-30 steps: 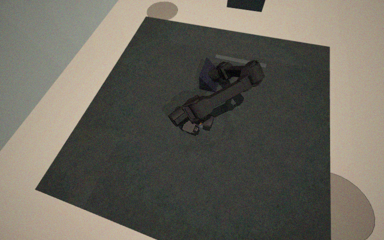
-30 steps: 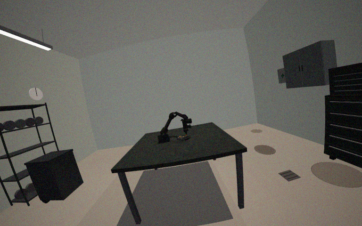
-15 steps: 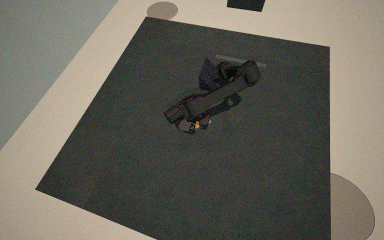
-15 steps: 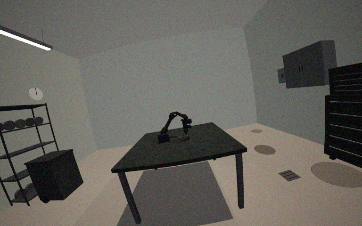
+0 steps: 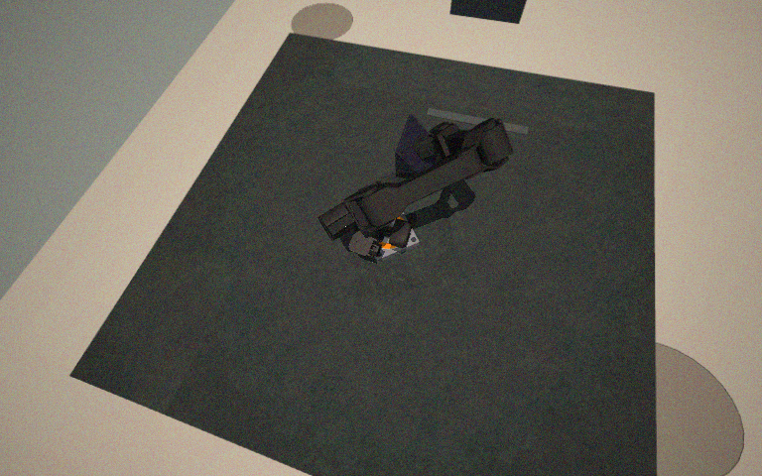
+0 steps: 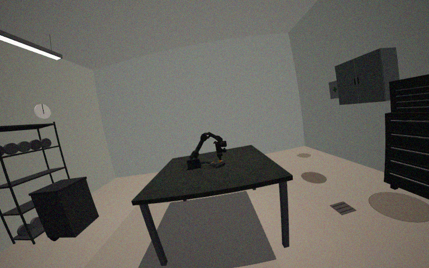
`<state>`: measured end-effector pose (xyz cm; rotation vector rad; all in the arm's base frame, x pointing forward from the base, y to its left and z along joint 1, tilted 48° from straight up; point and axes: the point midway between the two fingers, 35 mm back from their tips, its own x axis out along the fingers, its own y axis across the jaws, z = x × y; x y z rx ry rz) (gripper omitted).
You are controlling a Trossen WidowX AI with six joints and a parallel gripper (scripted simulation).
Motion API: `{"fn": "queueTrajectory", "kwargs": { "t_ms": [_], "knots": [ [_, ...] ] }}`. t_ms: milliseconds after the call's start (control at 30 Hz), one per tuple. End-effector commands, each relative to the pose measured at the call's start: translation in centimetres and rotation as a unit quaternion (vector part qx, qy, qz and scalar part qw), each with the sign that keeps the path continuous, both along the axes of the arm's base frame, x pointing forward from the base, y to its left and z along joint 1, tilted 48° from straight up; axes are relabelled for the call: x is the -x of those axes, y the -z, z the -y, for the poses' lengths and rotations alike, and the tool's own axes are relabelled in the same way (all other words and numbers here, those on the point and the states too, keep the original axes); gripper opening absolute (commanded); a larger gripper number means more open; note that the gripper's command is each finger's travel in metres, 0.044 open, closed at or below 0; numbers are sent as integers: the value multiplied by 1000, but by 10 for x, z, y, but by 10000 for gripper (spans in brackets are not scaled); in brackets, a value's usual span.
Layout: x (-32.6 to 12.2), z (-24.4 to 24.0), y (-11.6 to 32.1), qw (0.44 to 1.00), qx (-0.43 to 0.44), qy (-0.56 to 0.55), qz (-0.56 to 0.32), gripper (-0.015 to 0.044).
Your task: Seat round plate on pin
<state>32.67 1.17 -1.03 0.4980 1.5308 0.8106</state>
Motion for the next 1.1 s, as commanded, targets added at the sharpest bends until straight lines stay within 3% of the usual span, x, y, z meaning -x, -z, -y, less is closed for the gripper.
{"fn": "queueTrajectory", "kwargs": {
  "t_ms": [0,367,1067],
  "knots": [
    [3,2,5,1000,1,-2,-1,0],
    [-2,32,-24,1000,2,-2,-1,0],
    [-1,26,-18,1000,0,1,-4,0]
  ]
}}
